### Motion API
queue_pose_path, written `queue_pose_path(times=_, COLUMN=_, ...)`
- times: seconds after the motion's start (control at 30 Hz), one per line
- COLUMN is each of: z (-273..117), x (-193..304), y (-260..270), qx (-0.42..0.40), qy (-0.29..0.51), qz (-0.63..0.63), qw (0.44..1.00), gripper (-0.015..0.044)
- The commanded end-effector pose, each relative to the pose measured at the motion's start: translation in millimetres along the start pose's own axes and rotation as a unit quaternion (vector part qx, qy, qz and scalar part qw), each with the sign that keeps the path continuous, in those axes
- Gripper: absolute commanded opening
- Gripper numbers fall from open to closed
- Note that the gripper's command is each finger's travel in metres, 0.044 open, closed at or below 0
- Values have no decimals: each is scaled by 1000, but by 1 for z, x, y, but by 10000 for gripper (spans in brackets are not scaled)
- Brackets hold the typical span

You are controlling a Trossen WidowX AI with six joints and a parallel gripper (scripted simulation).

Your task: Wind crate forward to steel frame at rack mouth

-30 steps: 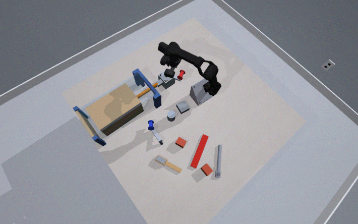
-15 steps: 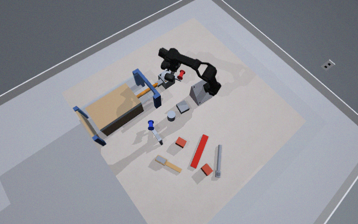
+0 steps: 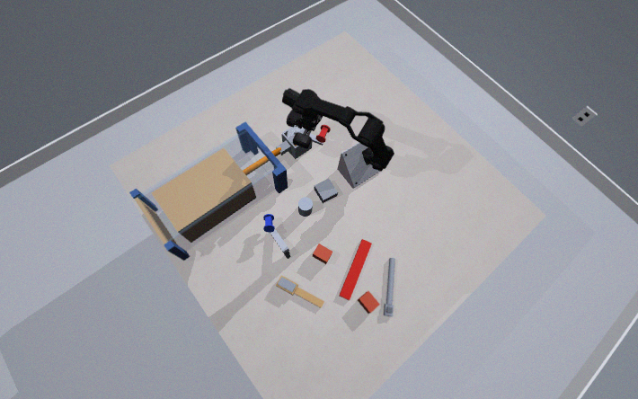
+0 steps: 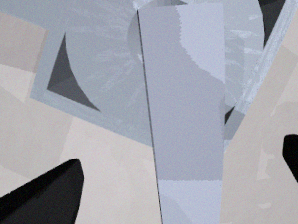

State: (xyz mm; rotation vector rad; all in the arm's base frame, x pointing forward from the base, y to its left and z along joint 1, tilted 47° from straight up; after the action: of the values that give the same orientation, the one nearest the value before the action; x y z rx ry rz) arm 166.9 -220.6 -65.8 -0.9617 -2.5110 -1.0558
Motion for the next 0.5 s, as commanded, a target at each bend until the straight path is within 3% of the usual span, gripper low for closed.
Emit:
queue_pose_path(times=0.0, z=0, x=0, y=0, qx=0, qy=0, qz=0, qw=1000, gripper=414)
queue_pose_path(times=0.4, z=0, x=0, y=0, qx=0, qy=0, qz=0, qw=1000, gripper=99)
queue_pose_path(times=0.47, z=0, x=0, y=0, qx=0, qy=0, qz=0, qw=1000, gripper=85)
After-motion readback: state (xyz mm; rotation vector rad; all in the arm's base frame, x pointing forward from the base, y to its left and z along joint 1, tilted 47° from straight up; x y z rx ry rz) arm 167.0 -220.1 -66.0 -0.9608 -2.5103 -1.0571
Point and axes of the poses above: the point midway between the two fingers, 35 mm back from their tips, its own z axis out along the fingers, its own y axis across the jaws, x = y × z, the point moved 6 cm from there along -z, back along the fingers, and after that the axes turned 15 degrees about -z, right-handed, at the moved point
